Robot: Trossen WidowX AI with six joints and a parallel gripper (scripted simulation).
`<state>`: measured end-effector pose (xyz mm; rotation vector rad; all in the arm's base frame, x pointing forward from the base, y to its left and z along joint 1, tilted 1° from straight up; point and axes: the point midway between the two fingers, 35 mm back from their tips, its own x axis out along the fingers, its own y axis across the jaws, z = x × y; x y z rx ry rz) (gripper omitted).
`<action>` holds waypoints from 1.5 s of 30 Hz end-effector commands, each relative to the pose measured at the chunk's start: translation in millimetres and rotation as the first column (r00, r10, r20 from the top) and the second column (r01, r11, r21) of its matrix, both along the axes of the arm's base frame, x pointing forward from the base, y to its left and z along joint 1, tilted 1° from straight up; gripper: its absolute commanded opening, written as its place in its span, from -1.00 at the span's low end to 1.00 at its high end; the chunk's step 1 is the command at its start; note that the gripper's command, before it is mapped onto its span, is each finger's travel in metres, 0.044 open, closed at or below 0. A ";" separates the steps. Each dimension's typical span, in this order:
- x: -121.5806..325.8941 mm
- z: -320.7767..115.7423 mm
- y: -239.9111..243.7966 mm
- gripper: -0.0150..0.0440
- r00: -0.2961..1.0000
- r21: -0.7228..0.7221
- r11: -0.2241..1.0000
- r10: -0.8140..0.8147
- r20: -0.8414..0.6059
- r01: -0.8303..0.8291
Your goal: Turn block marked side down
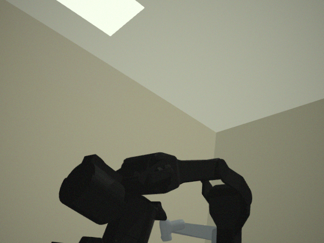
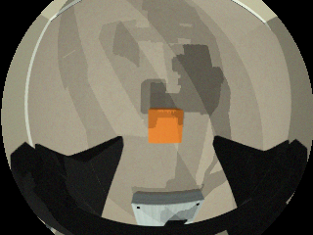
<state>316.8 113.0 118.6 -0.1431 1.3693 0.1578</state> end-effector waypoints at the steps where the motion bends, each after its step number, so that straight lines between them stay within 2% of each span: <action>1: 4.5 3.1 0.5 1.00 0.991 -0.020 1.000 -0.005 -0.132 0.002; 8: 5.3 4.2 -0.1 1.00 0.988 -0.023 1.000 -0.007 -0.153 0.004; 13: 4.9 -29.0 -1.2 1.00 0.988 -0.024 1.000 -0.007 -0.154 0.004; 45: 7.2 -77.6 -0.3 1.00 0.988 -0.024 1.000 -0.007 -0.154 0.004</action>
